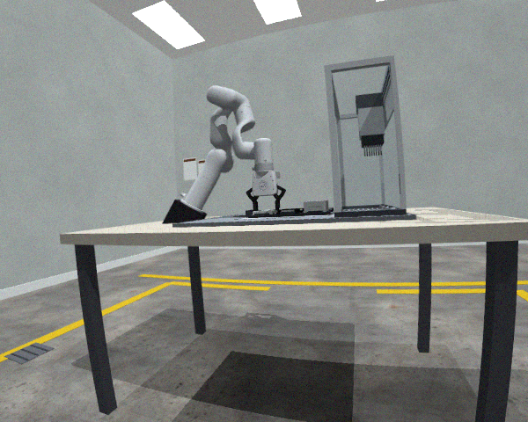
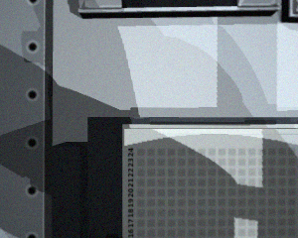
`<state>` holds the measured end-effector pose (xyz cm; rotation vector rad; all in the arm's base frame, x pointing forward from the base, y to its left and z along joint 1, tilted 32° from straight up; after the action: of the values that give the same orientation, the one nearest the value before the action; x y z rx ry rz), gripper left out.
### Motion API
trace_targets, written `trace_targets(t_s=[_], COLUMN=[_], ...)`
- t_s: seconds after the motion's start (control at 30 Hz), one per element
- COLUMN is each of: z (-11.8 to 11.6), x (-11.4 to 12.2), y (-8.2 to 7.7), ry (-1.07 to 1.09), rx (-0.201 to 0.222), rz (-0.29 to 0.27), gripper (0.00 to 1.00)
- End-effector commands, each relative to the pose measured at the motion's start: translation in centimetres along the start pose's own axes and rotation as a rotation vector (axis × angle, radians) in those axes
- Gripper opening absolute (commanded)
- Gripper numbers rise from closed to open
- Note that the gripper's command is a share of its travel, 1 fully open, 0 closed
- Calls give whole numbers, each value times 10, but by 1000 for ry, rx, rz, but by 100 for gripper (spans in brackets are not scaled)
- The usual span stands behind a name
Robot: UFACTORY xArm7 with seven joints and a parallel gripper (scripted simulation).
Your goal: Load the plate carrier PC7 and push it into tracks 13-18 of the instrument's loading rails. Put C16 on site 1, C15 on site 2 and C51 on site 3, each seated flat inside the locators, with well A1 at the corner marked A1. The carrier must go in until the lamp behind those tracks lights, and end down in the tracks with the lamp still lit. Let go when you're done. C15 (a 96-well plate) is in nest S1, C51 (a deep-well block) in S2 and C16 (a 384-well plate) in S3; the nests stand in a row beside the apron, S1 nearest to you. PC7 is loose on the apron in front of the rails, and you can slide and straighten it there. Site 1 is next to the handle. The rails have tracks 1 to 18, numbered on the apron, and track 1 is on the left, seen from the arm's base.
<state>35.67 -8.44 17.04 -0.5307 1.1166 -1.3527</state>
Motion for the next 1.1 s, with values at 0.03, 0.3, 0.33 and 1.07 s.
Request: trace_targets(t_s=[0.03, 0.3, 0.33, 1.07], z=[1, 1, 1, 1], x=[0, 0, 0, 0], y=[-1, -1, -1, -19], ry=[0, 0, 0, 0], rx=[3, 3, 3, 3], rz=[0, 0, 0, 0], gripper=[100, 100, 100, 100])
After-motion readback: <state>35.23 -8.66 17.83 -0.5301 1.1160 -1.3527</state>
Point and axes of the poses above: the point where the finger pads meet when closed, its own y axis out along the fingers, its own z axis across the jaws, x = y × z, the point moved 1 cm from there along -y, back along the fingers, and after that the axes turned 14 degrees about y, right-handed, at the moved point
